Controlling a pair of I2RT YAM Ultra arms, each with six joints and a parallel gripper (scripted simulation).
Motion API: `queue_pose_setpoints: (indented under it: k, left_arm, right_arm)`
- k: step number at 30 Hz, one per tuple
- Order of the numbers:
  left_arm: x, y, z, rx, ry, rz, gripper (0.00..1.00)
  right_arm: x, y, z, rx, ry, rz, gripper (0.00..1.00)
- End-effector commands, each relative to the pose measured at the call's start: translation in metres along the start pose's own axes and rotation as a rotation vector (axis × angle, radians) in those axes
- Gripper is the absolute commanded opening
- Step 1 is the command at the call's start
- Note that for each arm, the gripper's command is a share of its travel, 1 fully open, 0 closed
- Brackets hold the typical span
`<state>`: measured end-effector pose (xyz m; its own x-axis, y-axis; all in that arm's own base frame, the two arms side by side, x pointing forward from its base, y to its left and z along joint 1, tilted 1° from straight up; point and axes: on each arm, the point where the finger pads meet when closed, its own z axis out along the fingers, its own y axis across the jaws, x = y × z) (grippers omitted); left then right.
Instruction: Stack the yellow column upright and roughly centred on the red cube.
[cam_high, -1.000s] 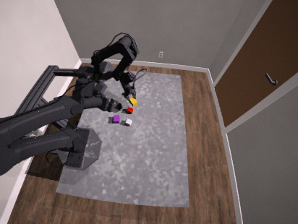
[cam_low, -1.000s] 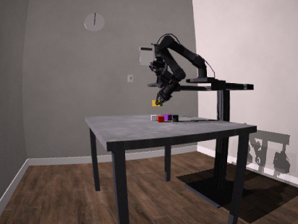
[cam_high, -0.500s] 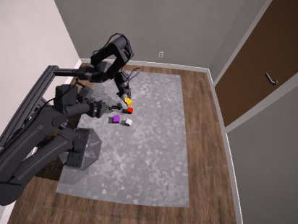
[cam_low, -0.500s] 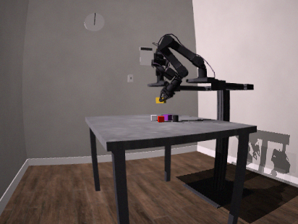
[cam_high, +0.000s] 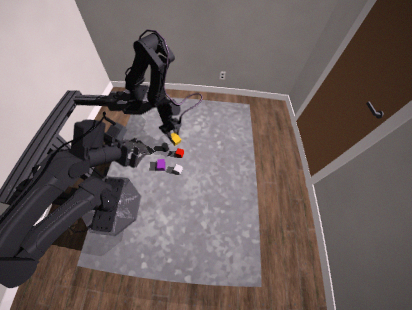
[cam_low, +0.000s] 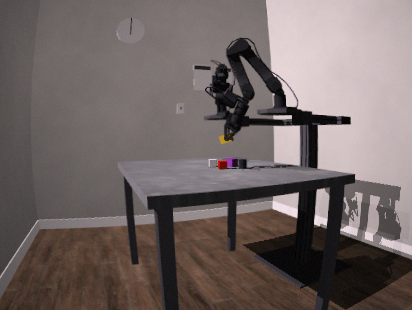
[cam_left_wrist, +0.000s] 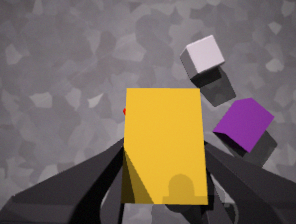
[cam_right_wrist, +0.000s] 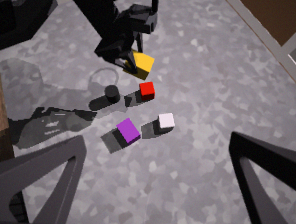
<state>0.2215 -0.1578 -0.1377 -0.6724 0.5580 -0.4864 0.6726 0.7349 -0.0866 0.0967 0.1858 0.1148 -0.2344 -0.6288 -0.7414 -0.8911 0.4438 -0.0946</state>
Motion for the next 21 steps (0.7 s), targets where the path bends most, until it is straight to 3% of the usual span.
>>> queue_pose_setpoints:
  k: [1, 7, 21]
  left_arm:
    - [0.003, 0.001, 0.000, 0.001, 0.213, -0.100, 0.35]
    - [-0.006, 0.001, -0.002, -0.002, 0.280, -0.145, 0.35]
    - [-0.006, -0.002, -0.011, 0.009, 0.678, -0.388, 0.35]
  right_arm:
    - [-0.013, -0.001, -0.009, 0.002, -0.051, 0.010, 1.00]
    - [-0.013, 0.000, -0.009, 0.001, -0.051, 0.010, 1.00]
    - [-0.013, 0.000, -0.008, -0.002, -0.044, 0.005, 1.00]
